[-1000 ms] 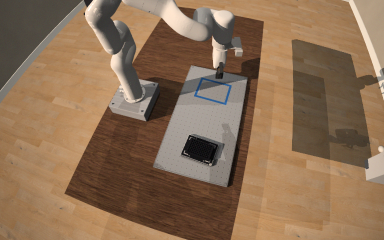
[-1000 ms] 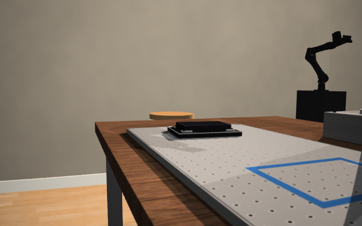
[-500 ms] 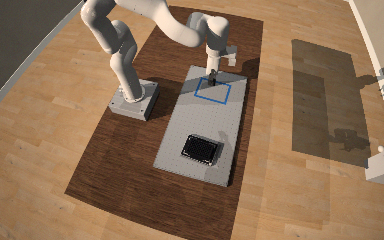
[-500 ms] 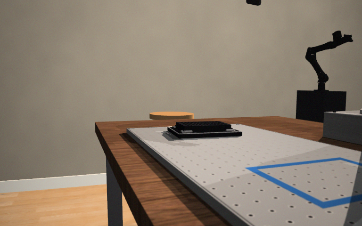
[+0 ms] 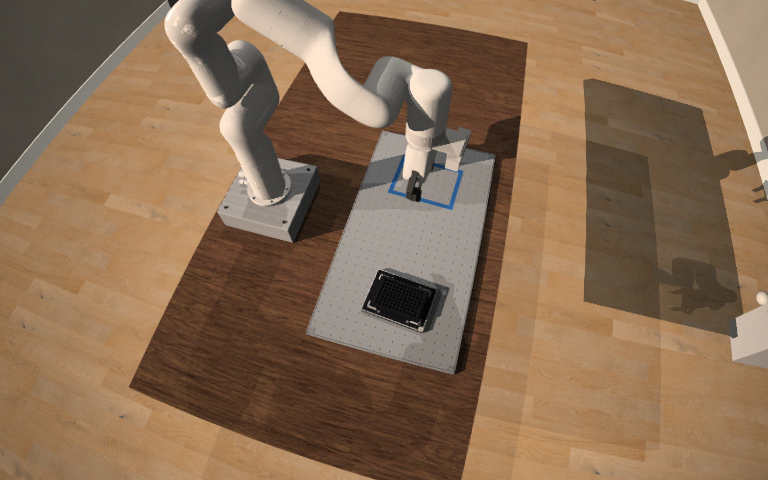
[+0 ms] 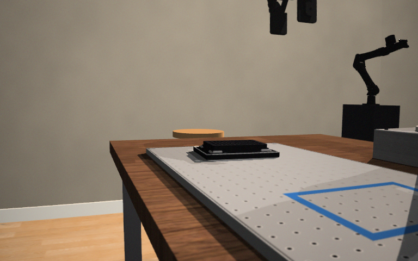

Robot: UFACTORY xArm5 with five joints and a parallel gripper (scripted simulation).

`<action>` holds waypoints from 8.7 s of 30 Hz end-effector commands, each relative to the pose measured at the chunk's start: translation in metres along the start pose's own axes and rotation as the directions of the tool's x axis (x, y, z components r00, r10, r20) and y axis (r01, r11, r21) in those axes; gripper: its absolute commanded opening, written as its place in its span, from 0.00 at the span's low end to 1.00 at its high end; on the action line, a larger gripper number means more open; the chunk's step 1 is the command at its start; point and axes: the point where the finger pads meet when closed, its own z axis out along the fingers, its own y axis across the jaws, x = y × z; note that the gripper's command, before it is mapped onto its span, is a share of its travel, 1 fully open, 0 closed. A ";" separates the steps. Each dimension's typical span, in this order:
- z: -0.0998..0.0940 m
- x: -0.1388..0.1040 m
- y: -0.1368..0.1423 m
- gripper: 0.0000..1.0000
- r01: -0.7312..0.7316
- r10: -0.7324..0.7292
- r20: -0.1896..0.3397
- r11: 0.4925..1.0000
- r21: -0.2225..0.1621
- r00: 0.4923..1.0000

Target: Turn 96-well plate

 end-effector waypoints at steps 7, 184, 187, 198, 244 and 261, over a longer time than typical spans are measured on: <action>0.029 0.009 0.043 1.00 -0.002 0.002 -0.009 1.000 -0.011 1.000; 0.216 0.030 0.193 0.00 -0.002 0.002 -0.008 1.000 -0.013 1.000; 0.216 0.030 0.193 0.00 -0.002 0.002 -0.008 1.000 -0.013 1.000; 0.216 0.030 0.193 0.00 -0.002 0.002 -0.008 1.000 -0.013 1.000; 0.210 0.030 0.193 0.00 -0.002 0.002 -0.008 1.000 -0.013 1.000; 0.200 0.030 0.193 0.00 -0.002 0.002 -0.008 1.000 -0.013 1.000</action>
